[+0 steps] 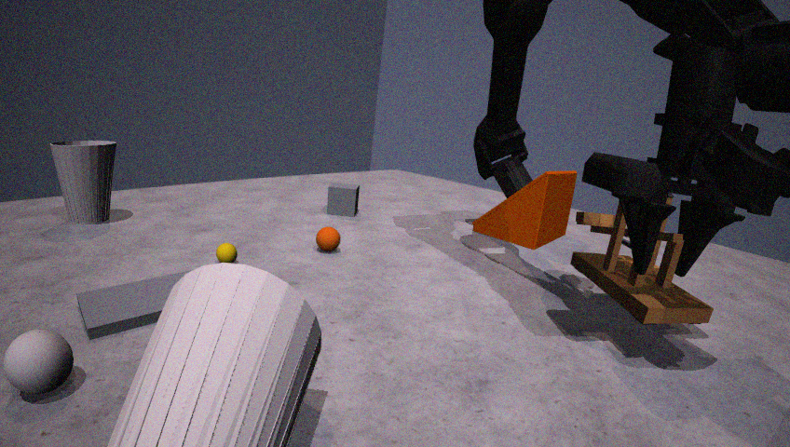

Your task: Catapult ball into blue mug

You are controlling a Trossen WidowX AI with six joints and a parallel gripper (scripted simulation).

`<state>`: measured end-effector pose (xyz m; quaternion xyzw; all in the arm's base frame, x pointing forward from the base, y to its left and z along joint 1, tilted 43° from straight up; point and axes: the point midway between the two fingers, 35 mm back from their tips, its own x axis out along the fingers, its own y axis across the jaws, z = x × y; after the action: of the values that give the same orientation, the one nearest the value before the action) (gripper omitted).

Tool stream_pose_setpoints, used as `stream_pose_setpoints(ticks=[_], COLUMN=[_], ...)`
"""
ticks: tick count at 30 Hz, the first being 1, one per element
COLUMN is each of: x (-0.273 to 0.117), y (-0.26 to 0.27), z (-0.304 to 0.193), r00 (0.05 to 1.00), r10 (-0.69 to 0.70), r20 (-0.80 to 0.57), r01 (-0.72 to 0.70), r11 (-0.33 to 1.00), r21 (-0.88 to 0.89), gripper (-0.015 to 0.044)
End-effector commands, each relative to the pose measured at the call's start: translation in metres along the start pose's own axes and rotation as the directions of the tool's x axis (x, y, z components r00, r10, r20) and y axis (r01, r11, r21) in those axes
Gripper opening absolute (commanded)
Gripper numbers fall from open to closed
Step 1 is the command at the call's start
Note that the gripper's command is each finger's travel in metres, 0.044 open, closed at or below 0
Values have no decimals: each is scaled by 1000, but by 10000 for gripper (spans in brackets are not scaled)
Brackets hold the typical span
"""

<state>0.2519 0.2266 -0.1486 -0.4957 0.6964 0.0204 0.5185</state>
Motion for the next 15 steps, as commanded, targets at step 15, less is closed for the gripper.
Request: stream_pose_setpoints(ticks=[15], x=[26], y=[-1], z=[-1], r00=[1000], r10=[-2], r20=[2], r01=[2], r11=[1000], r21=[-3], gripper=[0])
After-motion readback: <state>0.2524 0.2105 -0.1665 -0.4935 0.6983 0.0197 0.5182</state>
